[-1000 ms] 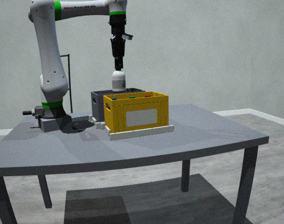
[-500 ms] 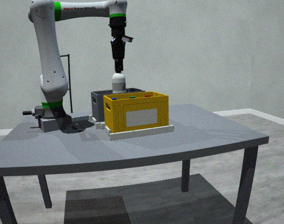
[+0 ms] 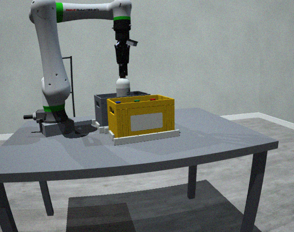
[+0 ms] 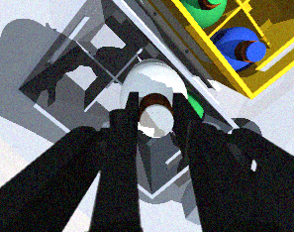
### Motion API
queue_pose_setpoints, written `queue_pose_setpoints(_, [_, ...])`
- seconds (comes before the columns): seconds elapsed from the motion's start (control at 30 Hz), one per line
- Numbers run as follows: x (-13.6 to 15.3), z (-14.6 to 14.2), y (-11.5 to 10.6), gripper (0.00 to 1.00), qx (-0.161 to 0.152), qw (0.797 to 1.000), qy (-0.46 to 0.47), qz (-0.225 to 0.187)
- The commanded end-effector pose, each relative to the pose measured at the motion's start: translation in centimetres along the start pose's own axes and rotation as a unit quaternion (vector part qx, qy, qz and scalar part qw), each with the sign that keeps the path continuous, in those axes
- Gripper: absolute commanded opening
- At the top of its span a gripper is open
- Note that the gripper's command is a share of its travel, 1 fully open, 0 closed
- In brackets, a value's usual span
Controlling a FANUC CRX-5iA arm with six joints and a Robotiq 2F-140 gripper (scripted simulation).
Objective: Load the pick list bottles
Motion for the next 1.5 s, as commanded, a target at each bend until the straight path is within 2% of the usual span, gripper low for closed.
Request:
queue_pose_setpoints(0.0, [0.0, 0.0, 0.3, 0.1, 0.0, 1.0, 0.0, 0.001])
queue_pose_setpoints(1.47, [0.0, 0.0, 4.1, 0.1, 0.0, 1.0, 0.0, 0.001])
Point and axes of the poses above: the point where the finger pads meet when closed, its own y axis out along the fingers, its own z axis across the jaws, x = y × z, the point moved 8 cm from there along -y, back along the fingers, and after that the axes turned 3 degrees about y, right-handed, at the moved point
